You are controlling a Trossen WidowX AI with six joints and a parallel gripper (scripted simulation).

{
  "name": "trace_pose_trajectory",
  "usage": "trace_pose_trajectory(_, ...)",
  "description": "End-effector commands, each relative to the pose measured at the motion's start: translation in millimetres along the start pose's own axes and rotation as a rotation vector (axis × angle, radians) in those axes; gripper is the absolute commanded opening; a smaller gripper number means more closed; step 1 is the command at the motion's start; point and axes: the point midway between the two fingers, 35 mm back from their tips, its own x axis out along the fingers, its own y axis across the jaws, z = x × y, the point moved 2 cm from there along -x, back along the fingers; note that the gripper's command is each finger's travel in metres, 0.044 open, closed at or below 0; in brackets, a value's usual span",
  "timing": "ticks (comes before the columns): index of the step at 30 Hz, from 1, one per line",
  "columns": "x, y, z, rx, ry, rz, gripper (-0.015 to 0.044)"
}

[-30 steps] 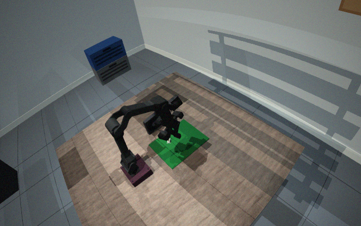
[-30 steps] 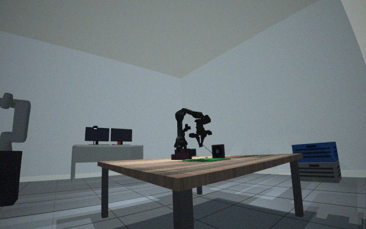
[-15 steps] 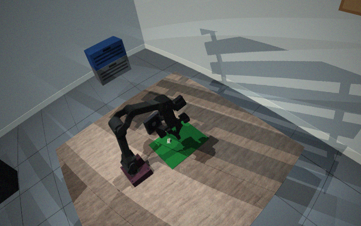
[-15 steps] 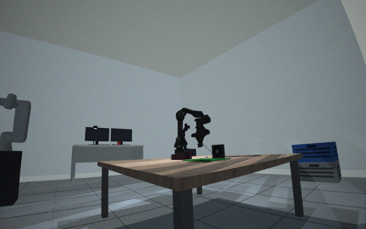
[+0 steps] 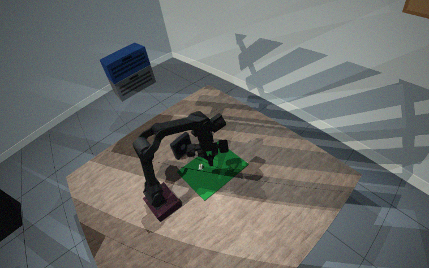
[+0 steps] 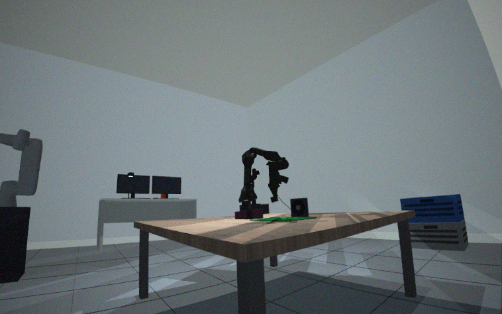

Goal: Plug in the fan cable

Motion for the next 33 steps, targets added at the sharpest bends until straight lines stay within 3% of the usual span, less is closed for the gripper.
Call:
trace_pose_trajectory(1,0,-3,-1,0.119,-0.002,0.018,0.0)
trace_pose_trajectory(9,2,-3,-1,0.124,-0.019,0.024,0.0)
trace_pose_trajectory(33,34,-12,-1,0.183,-0.315,0.1,0.0)
